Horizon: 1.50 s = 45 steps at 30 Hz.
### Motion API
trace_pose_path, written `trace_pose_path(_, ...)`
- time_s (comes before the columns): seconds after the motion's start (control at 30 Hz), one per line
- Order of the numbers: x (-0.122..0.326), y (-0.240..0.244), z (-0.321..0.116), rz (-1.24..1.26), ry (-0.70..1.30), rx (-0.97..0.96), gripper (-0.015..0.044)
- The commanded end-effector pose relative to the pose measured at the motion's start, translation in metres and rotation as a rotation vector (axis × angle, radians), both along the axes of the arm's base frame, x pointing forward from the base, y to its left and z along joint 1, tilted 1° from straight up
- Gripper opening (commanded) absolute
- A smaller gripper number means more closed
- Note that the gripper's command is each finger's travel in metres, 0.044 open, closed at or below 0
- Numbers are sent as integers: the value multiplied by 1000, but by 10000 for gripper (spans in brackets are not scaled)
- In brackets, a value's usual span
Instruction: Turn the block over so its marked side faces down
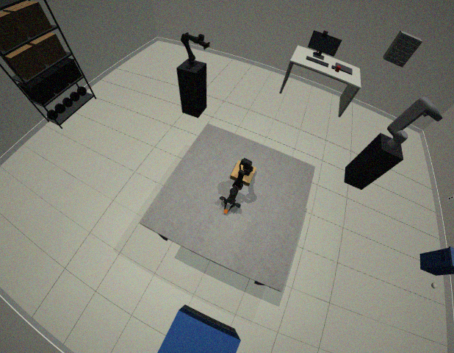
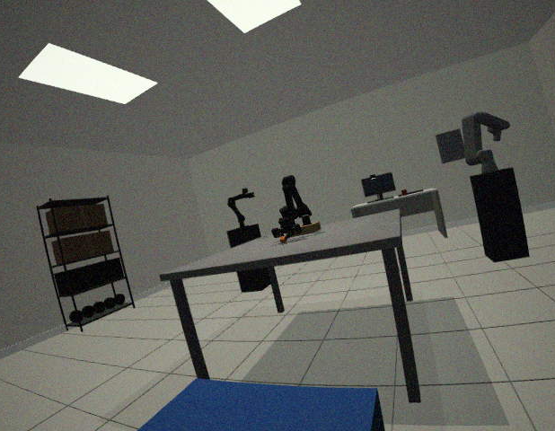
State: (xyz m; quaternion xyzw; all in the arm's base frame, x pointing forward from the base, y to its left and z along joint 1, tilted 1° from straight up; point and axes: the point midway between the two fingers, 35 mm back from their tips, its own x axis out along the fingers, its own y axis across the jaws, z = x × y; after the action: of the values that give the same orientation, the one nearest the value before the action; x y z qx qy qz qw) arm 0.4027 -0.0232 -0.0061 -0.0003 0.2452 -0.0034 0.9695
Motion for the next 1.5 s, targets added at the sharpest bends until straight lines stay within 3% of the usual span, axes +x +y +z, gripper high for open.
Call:
trace_pose_path(0.0,-5,1,-6,1,-4,6,0)
trace_pose_path(0.43,-5,1,-6,1,-6,6,0)
trace_pose_path(1.0,-5,1,-6,1,-6,6,440)
trace_pose_path(1.47,-5,1,-6,1,-6,6,440)
